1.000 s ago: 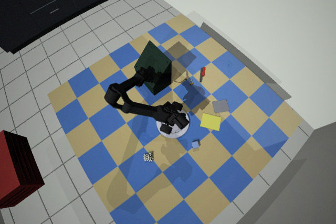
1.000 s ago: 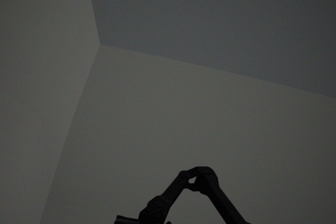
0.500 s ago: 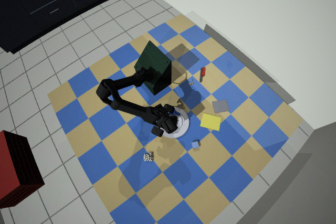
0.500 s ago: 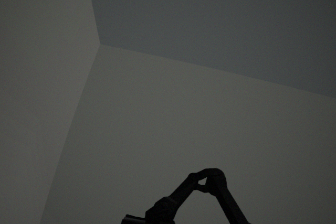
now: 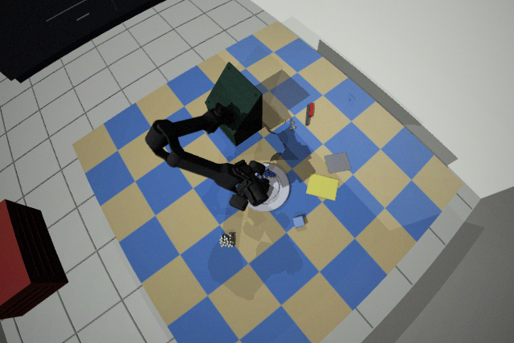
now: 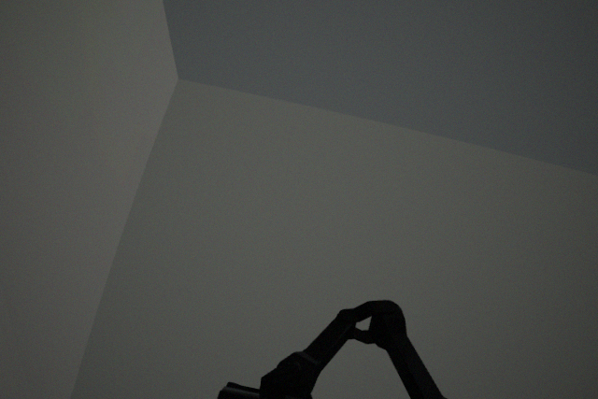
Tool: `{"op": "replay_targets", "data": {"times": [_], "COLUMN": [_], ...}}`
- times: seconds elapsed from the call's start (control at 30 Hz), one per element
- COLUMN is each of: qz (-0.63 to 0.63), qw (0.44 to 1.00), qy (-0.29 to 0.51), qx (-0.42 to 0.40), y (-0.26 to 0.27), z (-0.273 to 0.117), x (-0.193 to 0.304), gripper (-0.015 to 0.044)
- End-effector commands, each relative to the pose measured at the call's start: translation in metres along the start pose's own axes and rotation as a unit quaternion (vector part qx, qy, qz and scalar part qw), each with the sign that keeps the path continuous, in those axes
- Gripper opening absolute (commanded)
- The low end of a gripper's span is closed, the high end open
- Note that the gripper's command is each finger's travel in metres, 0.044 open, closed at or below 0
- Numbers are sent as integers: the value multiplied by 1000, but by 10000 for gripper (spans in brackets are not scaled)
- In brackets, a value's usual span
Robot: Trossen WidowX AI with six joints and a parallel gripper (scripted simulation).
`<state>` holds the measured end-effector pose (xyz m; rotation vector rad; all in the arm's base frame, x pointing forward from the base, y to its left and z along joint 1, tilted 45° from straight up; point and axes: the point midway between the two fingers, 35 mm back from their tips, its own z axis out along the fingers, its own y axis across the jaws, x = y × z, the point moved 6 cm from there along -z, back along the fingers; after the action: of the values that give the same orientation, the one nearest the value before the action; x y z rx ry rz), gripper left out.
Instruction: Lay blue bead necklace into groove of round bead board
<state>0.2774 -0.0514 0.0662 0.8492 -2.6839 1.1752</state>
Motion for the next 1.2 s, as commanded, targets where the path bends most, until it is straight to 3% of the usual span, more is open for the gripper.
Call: {"op": "replay_targets", "data": {"times": [0.0, 0.33, 1.17], "qz": [0, -5, -5], "qw": [1000, 1000, 1000], "qy": [0, 2, 2], "qx": [-1, -2, -2], "y": [0, 1, 1], "z": [0, -1, -1], "x": [0, 1, 1], "gripper": [184, 440, 440]}}
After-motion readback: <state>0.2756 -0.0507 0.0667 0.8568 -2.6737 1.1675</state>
